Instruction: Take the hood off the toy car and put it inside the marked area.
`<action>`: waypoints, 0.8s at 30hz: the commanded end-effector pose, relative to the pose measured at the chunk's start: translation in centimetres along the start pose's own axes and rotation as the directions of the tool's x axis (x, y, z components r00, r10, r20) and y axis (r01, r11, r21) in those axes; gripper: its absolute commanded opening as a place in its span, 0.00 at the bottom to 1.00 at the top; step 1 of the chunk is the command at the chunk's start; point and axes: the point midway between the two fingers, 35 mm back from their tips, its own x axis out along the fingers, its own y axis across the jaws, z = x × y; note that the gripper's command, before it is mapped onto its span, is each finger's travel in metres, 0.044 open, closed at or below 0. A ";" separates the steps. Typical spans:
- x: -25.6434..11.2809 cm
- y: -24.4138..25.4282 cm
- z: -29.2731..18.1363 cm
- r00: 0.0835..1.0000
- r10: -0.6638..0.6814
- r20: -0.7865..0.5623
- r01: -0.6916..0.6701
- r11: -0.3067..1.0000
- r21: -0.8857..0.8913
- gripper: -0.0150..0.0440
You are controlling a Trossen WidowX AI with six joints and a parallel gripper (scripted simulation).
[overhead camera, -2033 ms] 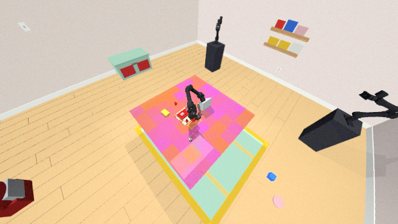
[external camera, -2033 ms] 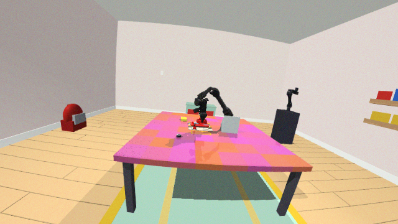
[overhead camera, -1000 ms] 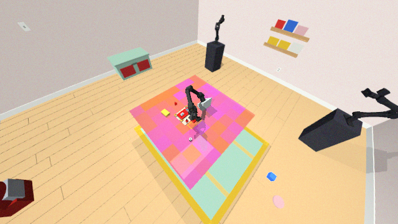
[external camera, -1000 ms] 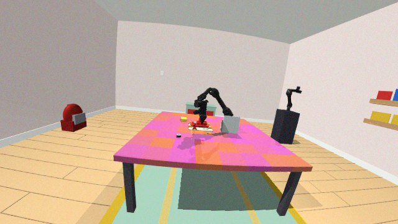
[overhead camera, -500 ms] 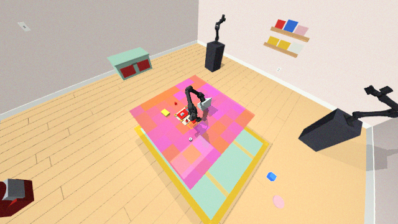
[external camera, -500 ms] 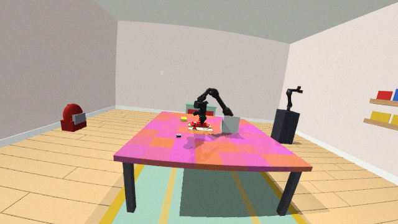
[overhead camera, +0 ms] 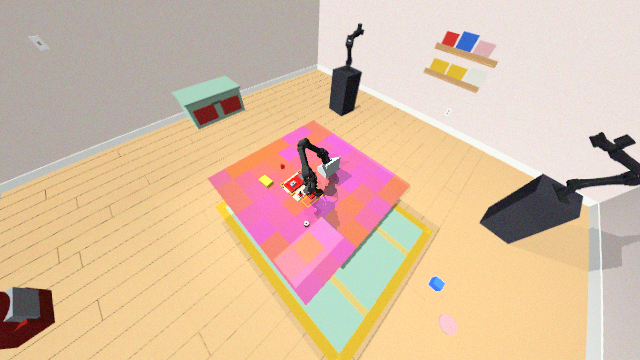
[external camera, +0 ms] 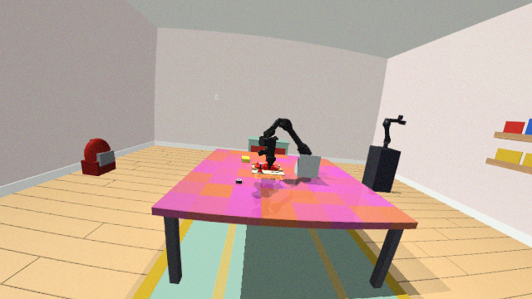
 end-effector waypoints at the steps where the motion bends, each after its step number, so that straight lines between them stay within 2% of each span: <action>1: 0.7 0.0 -0.3 1.000 -0.011 -0.006 0.010 1.000 -0.015 0.25; 24: 2.2 -0.1 -0.4 1.000 -0.012 -0.006 0.011 1.000 -0.014 0.25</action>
